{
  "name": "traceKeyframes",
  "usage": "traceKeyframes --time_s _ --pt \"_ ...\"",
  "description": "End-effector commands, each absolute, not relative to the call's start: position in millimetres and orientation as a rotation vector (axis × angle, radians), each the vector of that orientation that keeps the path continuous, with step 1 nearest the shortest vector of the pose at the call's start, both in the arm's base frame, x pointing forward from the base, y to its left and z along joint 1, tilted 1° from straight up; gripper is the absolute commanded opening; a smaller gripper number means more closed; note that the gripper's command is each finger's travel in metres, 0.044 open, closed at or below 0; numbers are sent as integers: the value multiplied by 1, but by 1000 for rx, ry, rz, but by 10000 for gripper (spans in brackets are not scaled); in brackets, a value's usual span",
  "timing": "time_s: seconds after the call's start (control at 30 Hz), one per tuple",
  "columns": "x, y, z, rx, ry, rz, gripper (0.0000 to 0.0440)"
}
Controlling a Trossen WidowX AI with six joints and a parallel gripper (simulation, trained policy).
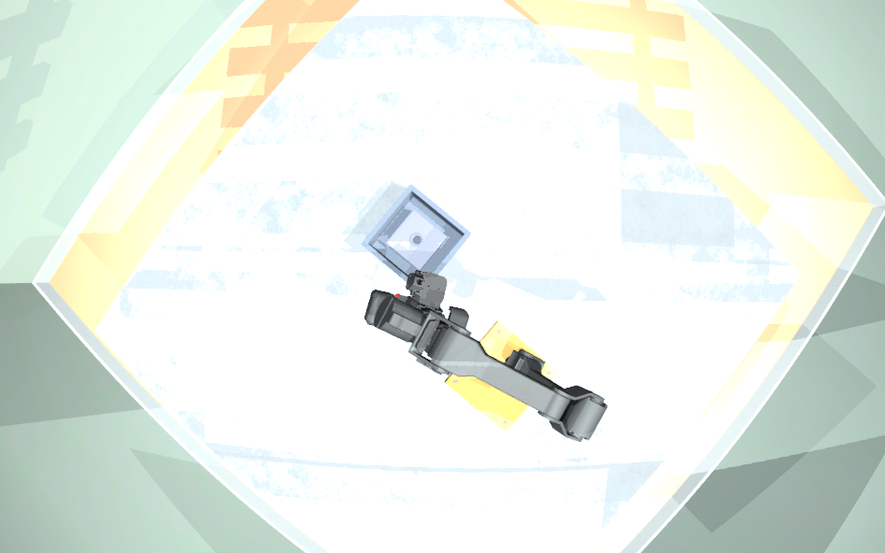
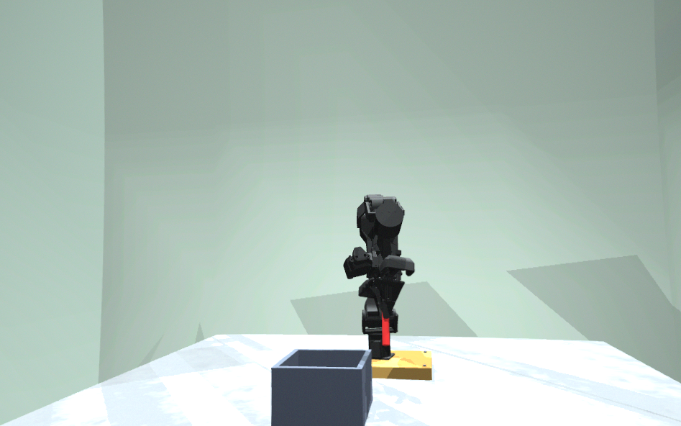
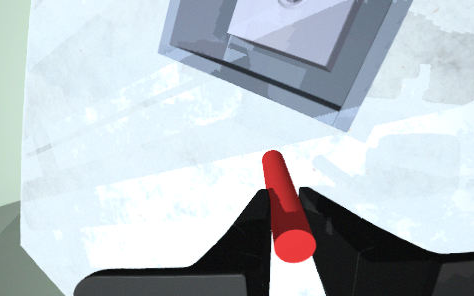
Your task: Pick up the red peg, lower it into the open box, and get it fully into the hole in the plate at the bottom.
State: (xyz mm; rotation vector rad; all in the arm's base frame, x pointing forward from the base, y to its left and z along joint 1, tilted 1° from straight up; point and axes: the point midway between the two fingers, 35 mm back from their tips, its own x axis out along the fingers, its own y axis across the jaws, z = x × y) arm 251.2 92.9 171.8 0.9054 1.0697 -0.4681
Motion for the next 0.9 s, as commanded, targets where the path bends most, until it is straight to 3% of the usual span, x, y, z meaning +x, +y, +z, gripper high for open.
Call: traceKeyframes --time_s 0.0,0.87 --pt "262 79 173 901 1053 -509 0" --pt "316 11 153 949 1040 -690 12"
